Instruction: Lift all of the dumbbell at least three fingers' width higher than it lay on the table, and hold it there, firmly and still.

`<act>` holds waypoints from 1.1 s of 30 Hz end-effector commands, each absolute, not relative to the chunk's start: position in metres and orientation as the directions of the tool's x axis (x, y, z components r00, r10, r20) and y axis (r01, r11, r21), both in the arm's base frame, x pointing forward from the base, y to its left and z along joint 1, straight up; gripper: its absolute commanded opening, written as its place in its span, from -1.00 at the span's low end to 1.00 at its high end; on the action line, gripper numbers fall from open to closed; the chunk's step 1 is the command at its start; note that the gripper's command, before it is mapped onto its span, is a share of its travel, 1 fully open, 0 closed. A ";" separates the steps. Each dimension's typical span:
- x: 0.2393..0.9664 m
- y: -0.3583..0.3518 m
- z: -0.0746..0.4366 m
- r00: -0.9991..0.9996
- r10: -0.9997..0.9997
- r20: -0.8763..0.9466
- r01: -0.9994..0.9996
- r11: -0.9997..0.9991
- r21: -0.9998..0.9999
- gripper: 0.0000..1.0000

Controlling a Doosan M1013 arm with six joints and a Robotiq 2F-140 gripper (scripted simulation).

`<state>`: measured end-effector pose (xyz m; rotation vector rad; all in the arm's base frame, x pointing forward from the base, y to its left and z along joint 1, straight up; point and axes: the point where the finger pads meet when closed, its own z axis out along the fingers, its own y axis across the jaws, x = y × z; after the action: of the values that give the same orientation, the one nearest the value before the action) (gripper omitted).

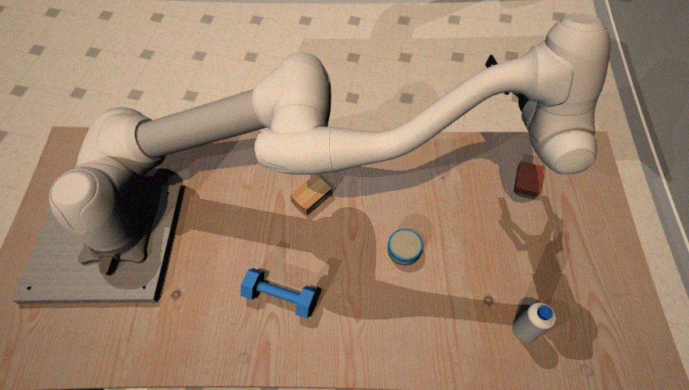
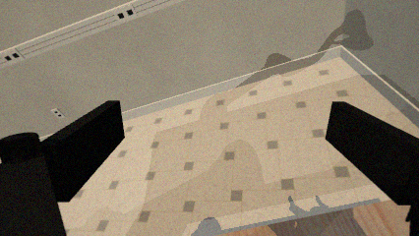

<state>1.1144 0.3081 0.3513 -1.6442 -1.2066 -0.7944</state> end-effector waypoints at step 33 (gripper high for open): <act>1.105 0.204 0.319 0.118 0.534 0.837 0.987 -0.157 -0.039 1.00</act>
<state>1.1099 0.2245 0.3245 -1.7361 -1.4310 -0.8620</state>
